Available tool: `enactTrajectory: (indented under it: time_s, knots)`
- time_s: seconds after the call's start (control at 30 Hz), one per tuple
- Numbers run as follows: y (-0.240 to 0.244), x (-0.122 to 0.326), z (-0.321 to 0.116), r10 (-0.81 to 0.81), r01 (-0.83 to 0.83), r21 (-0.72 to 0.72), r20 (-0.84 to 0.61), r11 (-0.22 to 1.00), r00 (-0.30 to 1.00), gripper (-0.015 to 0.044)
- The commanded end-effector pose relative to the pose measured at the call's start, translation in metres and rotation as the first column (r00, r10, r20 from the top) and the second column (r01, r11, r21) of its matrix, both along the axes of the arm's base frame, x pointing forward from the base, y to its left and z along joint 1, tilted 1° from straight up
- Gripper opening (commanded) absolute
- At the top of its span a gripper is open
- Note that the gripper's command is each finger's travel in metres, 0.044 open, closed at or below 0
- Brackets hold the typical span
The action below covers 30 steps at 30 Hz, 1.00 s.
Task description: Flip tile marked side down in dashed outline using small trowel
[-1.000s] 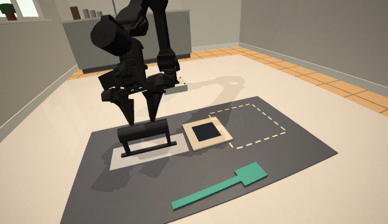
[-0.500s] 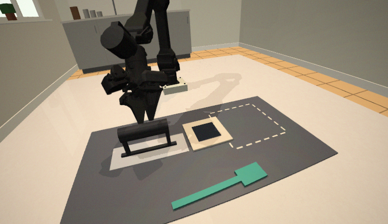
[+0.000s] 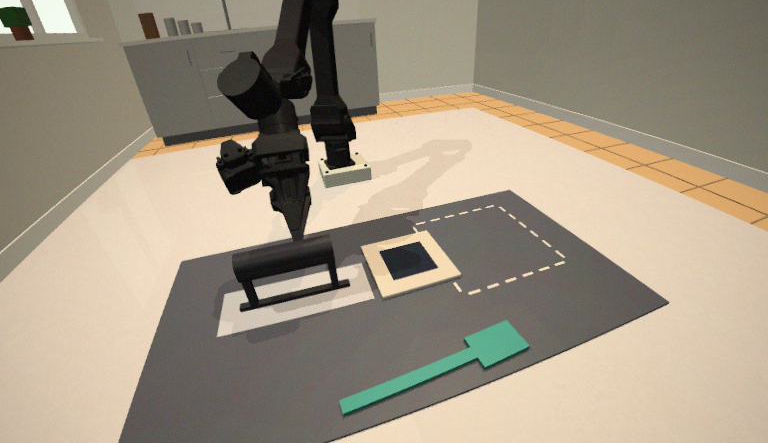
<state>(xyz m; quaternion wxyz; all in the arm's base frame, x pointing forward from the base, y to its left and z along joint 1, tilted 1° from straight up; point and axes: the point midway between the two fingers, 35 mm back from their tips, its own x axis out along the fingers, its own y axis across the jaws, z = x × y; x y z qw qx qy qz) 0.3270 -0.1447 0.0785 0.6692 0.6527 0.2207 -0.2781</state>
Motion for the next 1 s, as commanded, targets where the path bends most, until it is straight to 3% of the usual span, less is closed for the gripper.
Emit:
enactTrajectory:
  time_s: [0.0,0.97]
  knots:
    - [0.002,-0.001,0.001,-0.032,0.031,0.039,0.023,0.999,0.999,0.03]
    - [-0.003,0.03,-0.023,-0.032,0.031,0.039,0.025,0.999,0.999,0.03]
